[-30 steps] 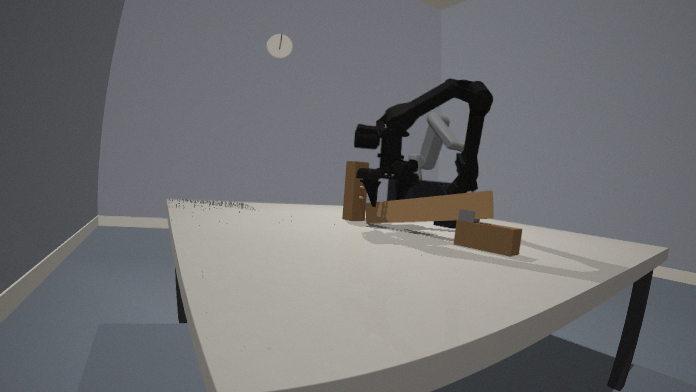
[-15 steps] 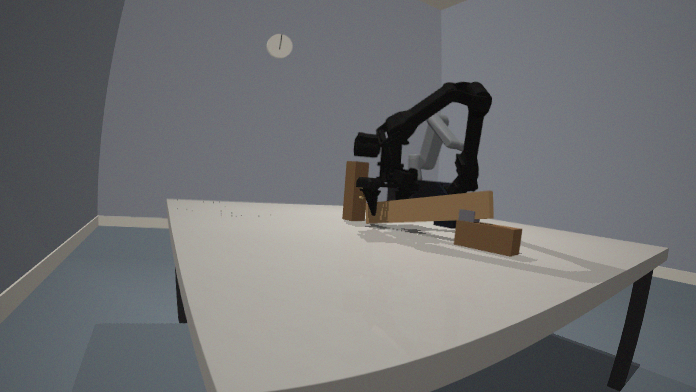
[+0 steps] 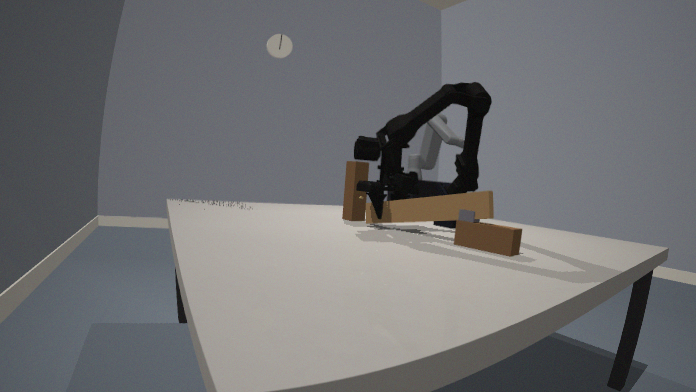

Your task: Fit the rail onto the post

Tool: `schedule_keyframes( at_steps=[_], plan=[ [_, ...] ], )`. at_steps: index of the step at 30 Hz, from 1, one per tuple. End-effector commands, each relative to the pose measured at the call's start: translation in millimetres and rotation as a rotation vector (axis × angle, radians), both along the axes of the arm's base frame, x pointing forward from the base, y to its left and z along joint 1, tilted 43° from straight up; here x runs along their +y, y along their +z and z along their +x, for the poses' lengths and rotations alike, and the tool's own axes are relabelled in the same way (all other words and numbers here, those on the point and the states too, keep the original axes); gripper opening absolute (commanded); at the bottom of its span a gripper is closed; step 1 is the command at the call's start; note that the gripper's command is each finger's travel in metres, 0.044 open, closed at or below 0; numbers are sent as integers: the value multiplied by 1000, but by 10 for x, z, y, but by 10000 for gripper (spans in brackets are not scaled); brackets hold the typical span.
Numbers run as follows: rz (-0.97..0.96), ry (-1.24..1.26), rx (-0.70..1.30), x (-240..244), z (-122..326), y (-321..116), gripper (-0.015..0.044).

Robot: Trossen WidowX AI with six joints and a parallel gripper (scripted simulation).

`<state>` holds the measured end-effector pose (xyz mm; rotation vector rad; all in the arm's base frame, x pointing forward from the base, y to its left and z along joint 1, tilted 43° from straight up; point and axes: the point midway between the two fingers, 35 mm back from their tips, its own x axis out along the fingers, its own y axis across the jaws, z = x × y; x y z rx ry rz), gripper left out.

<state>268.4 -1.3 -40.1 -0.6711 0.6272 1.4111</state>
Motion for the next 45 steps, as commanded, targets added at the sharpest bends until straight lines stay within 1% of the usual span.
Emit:
schedule_keyframes(
  at_steps=[1, 4, 11, 12, 45],
  plan=[
    [3, -4, -1, 2, 6, 0, 151],
    [3, -4, -1, 2, 6, 0, 72],
    [3, -4, -1, 2, 6, 0, 26],
    [3, -4, -1, 2, 6, 0, 0],
    [2, -4, -1, -73, 13, 78, 0]
  ],
)
